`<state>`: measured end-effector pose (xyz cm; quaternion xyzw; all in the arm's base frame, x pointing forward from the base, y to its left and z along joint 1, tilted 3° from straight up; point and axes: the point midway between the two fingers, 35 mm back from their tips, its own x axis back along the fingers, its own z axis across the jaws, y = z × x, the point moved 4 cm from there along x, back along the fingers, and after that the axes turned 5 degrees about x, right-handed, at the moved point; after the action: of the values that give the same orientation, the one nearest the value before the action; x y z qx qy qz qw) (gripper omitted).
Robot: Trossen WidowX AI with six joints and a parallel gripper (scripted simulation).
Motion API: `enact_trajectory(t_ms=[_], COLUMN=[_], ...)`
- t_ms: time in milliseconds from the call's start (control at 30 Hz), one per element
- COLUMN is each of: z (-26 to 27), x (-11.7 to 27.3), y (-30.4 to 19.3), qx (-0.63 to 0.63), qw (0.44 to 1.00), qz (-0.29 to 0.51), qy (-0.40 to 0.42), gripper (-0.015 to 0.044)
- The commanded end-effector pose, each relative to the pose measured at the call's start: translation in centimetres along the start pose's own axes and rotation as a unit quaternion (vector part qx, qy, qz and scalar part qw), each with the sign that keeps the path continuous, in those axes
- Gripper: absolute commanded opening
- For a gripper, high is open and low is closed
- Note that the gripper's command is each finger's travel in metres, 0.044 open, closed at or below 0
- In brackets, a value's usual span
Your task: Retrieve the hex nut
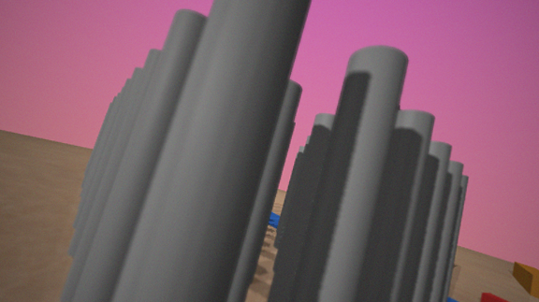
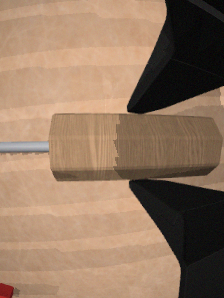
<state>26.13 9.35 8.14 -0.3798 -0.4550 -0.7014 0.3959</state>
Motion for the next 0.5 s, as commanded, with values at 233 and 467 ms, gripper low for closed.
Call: enact_trajectory(t_ms=[233, 467], z=[0.11, 0.10], x=[-0.27, -0.41], y=[0.87, 1.35], qx=[0.003, 0.003], qw=[1.000, 1.000], qz=[0.000, -0.001], qy=[0.002, 0.002], gripper=[0.0000, 0.0000])
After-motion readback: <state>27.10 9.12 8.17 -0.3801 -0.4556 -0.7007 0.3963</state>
